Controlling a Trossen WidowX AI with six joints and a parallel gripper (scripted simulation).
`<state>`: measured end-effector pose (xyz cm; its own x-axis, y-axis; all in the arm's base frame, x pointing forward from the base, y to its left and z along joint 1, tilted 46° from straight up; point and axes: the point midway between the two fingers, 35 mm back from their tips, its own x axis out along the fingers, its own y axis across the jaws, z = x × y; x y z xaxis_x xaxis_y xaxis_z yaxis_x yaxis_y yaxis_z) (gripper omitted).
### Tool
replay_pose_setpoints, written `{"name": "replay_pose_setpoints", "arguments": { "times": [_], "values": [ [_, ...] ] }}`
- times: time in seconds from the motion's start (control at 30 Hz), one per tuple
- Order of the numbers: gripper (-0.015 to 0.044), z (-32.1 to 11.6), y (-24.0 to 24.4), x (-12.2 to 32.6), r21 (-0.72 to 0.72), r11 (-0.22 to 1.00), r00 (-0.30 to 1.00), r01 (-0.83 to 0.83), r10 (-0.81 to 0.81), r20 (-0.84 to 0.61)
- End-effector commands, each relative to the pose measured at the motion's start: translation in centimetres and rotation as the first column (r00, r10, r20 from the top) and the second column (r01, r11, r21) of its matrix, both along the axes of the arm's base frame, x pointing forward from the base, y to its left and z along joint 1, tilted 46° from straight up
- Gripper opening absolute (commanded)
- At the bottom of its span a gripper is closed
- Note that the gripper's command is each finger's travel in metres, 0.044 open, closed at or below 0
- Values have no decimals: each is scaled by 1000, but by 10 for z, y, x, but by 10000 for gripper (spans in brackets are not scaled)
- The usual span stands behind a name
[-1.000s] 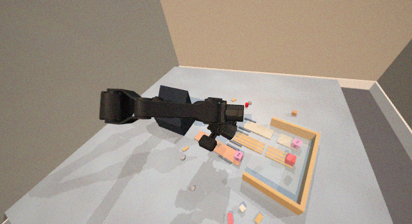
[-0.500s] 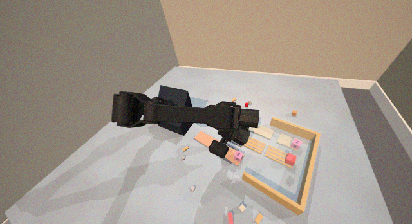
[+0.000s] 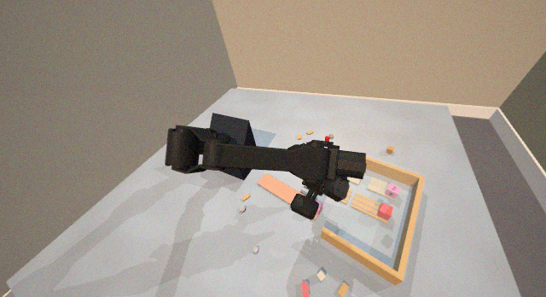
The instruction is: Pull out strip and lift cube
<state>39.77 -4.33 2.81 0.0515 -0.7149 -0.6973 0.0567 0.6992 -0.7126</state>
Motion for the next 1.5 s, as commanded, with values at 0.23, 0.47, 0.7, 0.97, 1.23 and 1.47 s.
{"name": "replay_pose_setpoints", "arguments": {
  "times": [0.23, 0.47, 0.7, 0.97, 1.23, 1.47],
  "values": [
    [250, -6, -8, 6, -4, 1000, 1000, -4, 4, -3],
    [250, -14, -17, 7, -4, 1000, 1000, -4, 4, -2],
    [250, -22, -25, 8, -5, 1000, 1000, -4, 4, -2],
    [250, -31, -34, 8, -6, 1000, 1000, -4, 4, -2],
    [198, -34, -38, 8, -2, 1000, 1000, 1, -1, -1],
    [112, -34, -38, 8, -2, 1000, 1000, 1, -1, -1]
  ]
}}
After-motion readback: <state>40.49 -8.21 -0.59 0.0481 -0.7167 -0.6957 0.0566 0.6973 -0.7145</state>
